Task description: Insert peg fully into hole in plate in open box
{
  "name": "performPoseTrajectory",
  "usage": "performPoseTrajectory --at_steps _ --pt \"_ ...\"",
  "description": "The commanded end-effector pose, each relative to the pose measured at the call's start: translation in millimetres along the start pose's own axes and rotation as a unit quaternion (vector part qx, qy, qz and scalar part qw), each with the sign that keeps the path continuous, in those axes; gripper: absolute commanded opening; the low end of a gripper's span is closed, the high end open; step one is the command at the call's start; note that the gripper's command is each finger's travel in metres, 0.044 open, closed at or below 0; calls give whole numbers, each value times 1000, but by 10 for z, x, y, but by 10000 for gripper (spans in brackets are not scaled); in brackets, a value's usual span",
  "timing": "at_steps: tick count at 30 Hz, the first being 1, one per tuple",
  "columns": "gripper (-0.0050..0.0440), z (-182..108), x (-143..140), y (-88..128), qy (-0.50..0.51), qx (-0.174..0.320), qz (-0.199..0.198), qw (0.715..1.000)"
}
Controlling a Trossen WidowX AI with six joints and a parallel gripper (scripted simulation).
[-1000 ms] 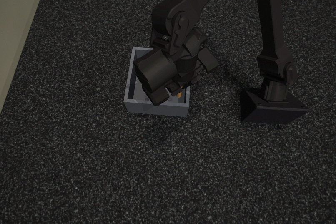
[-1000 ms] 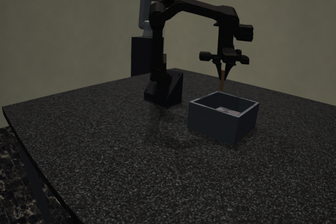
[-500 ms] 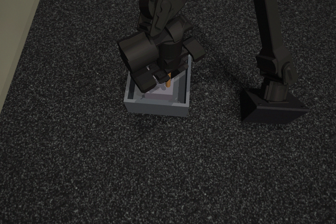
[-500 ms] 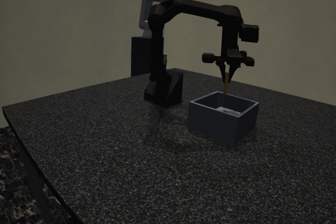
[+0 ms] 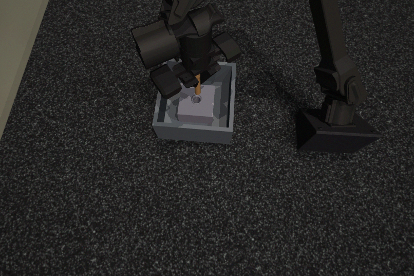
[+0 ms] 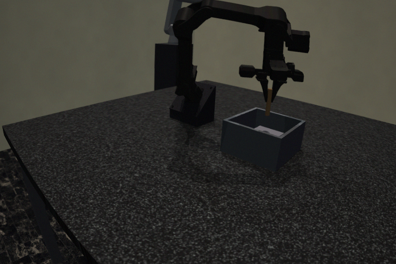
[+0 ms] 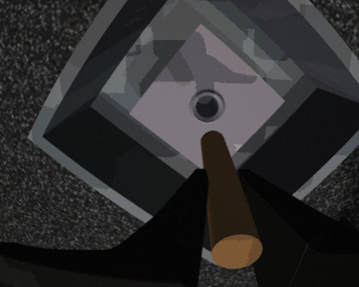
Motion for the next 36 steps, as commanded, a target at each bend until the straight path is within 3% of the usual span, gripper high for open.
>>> performPoseTrajectory --at_steps 1,6,17,36 --pt "0 73 18 -1 2 -3 0 1000" --pt "0 70 18 -50 2 -2 0 1000" --pt "0 72 19 -389 2 -3 0 1000" --pt "0 72 22 -515 2 -3 0 1000"
Point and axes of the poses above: the point midway between the two fingers, 35 mm back from their tips, its own y axis back along the fingers, its own x axis across the jaws, z = x × y, the point moved 3 cm from there along y, back along the fingers, and after that the axes turned 15 degrees about -y, right-handed, at the moved point
